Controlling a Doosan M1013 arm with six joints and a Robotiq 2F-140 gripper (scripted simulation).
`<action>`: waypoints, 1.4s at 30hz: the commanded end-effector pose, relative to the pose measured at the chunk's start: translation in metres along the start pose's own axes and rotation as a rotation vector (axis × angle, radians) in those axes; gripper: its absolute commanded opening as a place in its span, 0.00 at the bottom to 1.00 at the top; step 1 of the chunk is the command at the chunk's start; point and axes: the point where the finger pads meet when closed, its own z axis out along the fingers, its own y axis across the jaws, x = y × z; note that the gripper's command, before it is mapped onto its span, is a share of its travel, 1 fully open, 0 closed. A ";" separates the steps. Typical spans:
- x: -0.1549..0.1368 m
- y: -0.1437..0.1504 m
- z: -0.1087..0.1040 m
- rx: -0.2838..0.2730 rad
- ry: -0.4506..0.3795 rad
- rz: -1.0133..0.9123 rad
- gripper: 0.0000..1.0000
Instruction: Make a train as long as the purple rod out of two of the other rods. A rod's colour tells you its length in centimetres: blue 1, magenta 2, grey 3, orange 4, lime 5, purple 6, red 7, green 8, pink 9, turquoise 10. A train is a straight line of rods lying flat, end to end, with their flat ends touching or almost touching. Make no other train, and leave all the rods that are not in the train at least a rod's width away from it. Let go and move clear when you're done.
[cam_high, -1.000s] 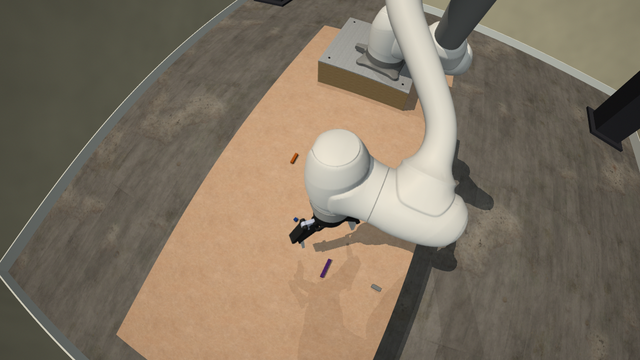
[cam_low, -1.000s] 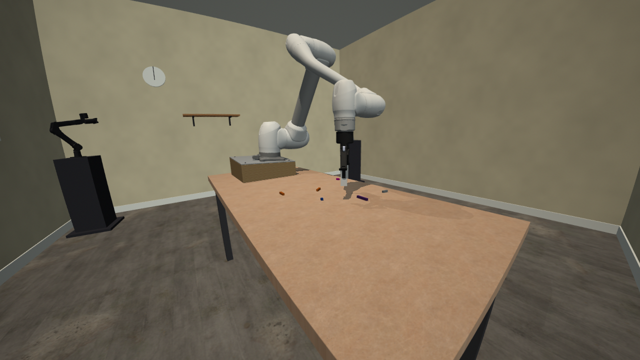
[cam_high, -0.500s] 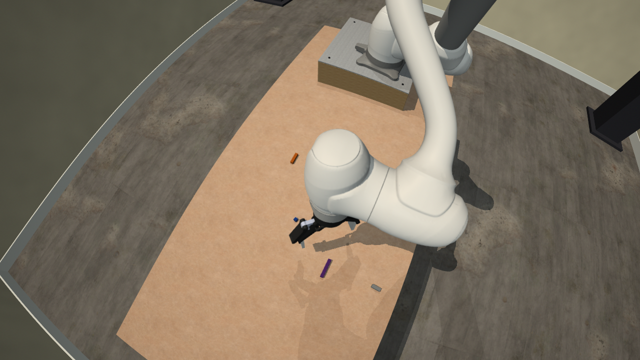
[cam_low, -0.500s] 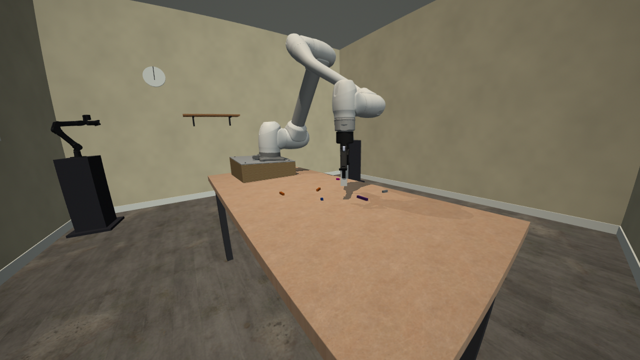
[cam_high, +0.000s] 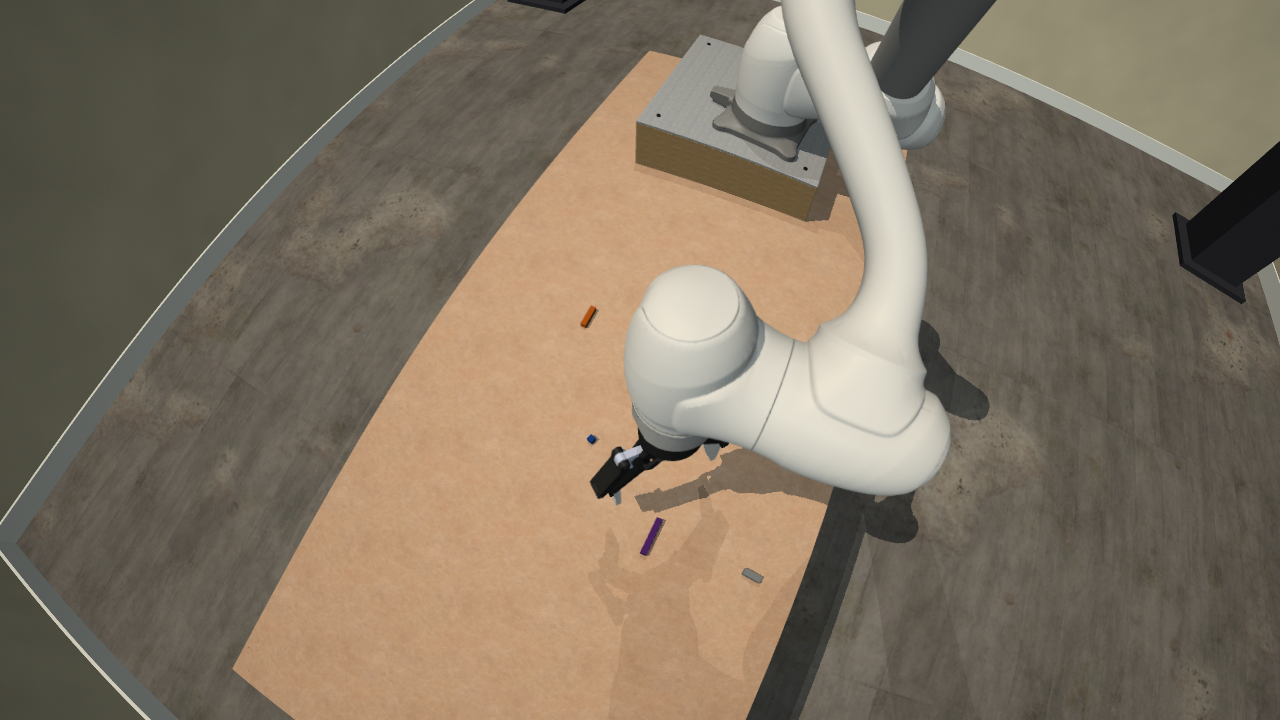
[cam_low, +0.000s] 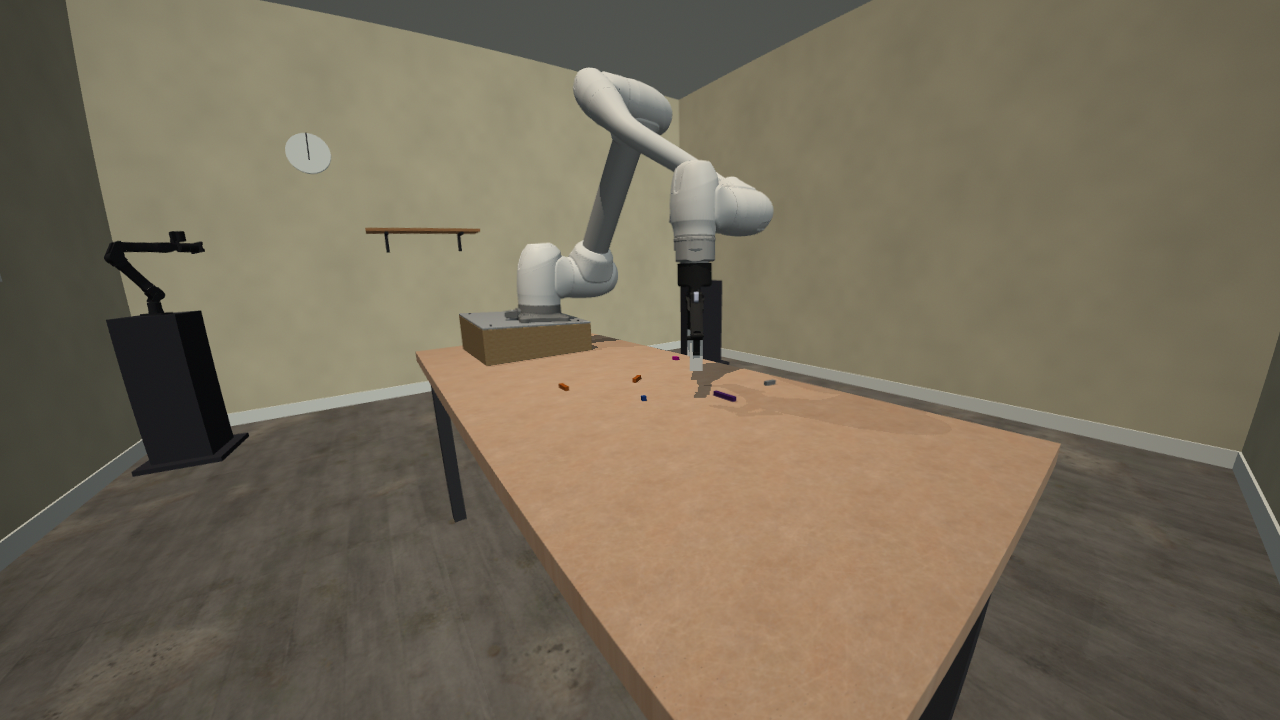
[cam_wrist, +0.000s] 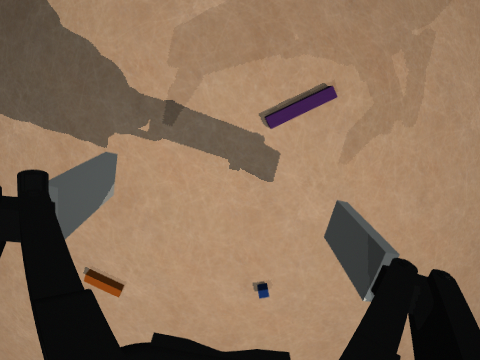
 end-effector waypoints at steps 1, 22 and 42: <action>0.020 -0.015 0.000 0.001 0.002 -0.168 1.00; 0.078 -0.068 -0.001 0.001 0.002 -0.677 1.00; 0.078 -0.068 -0.001 0.001 0.002 -0.677 1.00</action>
